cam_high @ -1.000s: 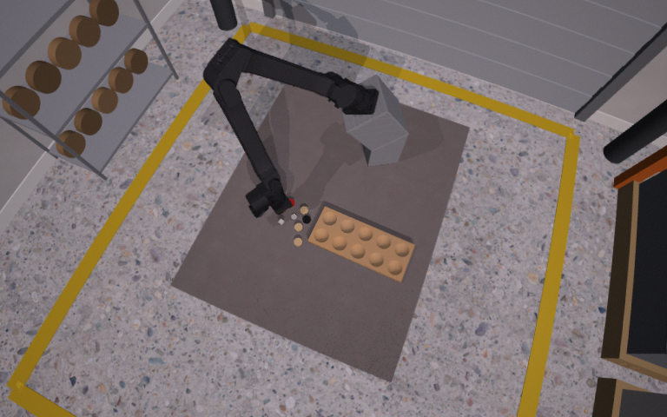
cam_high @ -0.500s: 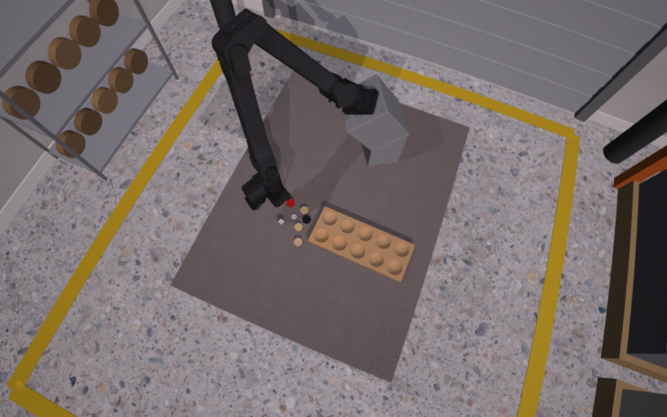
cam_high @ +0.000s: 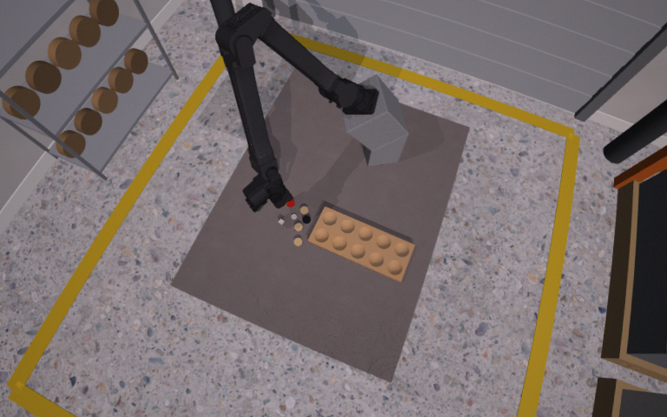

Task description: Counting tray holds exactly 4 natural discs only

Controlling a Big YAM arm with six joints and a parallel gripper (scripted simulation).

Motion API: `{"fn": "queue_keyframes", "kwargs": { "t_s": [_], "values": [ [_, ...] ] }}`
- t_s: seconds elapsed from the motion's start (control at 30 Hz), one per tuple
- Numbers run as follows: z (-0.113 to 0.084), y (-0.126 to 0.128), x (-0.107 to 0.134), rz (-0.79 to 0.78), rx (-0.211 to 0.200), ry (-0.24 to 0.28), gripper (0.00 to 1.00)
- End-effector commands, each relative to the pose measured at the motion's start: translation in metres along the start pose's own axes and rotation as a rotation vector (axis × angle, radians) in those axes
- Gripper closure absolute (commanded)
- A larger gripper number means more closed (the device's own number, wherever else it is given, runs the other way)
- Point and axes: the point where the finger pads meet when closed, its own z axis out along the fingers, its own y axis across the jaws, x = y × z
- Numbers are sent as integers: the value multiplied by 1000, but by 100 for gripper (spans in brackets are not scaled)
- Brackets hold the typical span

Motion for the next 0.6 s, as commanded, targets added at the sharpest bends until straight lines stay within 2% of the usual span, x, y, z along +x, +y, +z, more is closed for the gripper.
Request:
{"fn": "queue_keyframes", "kwargs": {
  "t_s": [0.0, 0.03, 0.07, 0.13, 0.17, 0.23, 0.27, 0.33, 0.4, 0.57],
  "values": [
    [0, 60, -16, 11, -36, -4, 100],
    [1, 81, -15, 13, -41, 4, 100],
    [1, 81, -15, 13, -41, 4, 100],
    [3, 126, -10, 15, -48, 20, 100],
    [3, 129, -10, 15, -48, 20, 100],
    [3, 176, 2, 16, -51, 32, 100],
    [3, 185, 3, 16, -51, 32, 100],
    [3, 185, 3, 16, -51, 32, 100],
    [1, 244, 23, 14, -49, 37, 100],
    [-5, 315, 63, 10, -40, 28, 100]
  ]
}}
